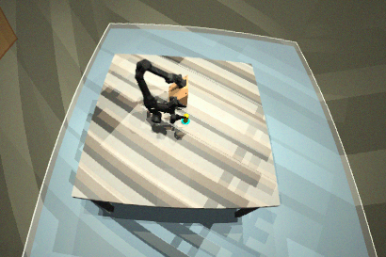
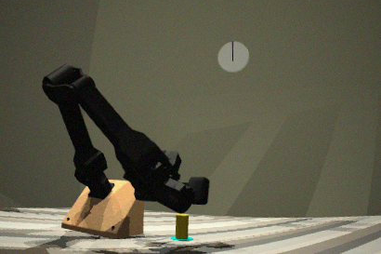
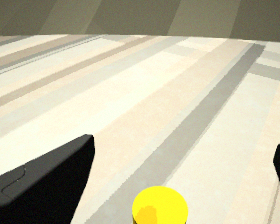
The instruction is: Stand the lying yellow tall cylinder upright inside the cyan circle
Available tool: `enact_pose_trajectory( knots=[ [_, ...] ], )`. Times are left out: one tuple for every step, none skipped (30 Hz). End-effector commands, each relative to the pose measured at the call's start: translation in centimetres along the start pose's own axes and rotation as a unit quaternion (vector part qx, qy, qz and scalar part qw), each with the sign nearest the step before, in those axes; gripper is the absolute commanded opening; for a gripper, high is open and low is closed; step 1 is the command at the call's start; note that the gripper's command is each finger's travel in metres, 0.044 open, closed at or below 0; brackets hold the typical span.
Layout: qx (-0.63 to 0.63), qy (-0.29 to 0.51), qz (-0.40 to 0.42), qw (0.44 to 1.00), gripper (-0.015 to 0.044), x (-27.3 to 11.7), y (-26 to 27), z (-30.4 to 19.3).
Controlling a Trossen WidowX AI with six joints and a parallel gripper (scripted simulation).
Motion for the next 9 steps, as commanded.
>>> enact_pose_trajectory(
  knots=[
    [0.004, -0.005, 0.004, 1.000, 0.0400, -0.2, 0.7, 2.2],
    [0.003, -0.005, 0.004, 1.000, 0.0400, -0.3, 0.8, 2.5],
    [0.003, -0.005, 0.004, 1.000, 0.0400, -0.3, 0.8, 2.6],
    [0.003, -0.005, 0.004, 1.000, 0.0400, -0.3, 0.8, 2.6],
    [0.003, -0.005, 0.004, 1.000, 0.0400, -0.3, 0.8, 2.6],
    [0.006, -0.001, 0.009, 1.000, 0.0400, -0.2, 0.8, 2.7],
    [0.014, 0.014, 0.023, 1.000, 0.0400, 0.1, 0.8, 2.9],
    [0.026, 0.040, 0.045, 0.998, 0.0400, 0.6, 0.9, 3.2],
    [0.039, 0.073, 0.069, 0.994, 0.0400, 1.1, 1.0, 3.5]
  ],
)
Point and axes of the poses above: the point midway between the two fingers, 35 mm back from their tips, its own x axis out along the fingers, its own y axis across the jaws, z = x × y, the point moved 5 cm from there along -x, back along the fingers, and after that the axes turned 4 degrees about x, right-handed, at the moved point
